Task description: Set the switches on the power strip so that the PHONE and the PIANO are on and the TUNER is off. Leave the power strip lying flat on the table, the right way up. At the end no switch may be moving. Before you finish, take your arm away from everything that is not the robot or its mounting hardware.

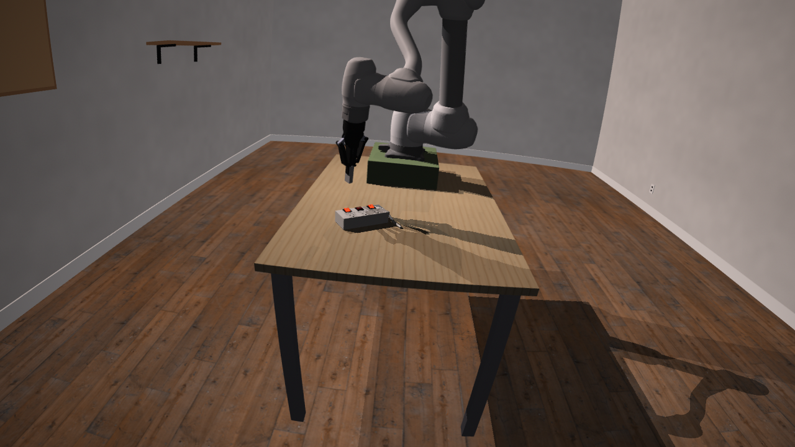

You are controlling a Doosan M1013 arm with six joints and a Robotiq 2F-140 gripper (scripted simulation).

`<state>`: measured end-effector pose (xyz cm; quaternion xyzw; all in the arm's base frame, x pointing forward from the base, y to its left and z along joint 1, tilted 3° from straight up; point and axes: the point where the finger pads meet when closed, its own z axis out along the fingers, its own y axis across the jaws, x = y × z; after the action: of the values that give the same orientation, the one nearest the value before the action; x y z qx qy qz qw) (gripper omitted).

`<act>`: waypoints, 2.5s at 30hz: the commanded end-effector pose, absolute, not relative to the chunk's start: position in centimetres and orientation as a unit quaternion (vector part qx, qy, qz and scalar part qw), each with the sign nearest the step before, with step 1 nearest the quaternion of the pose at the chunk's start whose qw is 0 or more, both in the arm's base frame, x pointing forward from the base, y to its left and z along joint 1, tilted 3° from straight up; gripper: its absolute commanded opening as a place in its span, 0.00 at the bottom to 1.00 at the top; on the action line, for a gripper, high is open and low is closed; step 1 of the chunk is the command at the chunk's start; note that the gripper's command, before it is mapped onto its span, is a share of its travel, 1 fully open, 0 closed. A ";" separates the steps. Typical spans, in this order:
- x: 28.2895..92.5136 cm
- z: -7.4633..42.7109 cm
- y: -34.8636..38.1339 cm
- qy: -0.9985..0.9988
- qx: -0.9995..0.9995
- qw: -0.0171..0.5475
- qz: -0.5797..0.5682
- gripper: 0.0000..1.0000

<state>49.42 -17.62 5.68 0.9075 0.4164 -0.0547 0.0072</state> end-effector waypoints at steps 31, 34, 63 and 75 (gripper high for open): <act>49.4 5.7 -17.6 0.416 0.908 0.007 -0.055 1.00; 49.4 5.7 -17.6 0.416 0.908 0.007 -0.055 1.00; 54.5 5.1 -13.5 0.406 0.905 -0.034 0.124 1.00; 54.5 5.1 -13.5 0.406 0.905 -0.034 0.124 1.00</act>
<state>54.48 -13.54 5.04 0.9046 0.4065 0.1239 -0.0342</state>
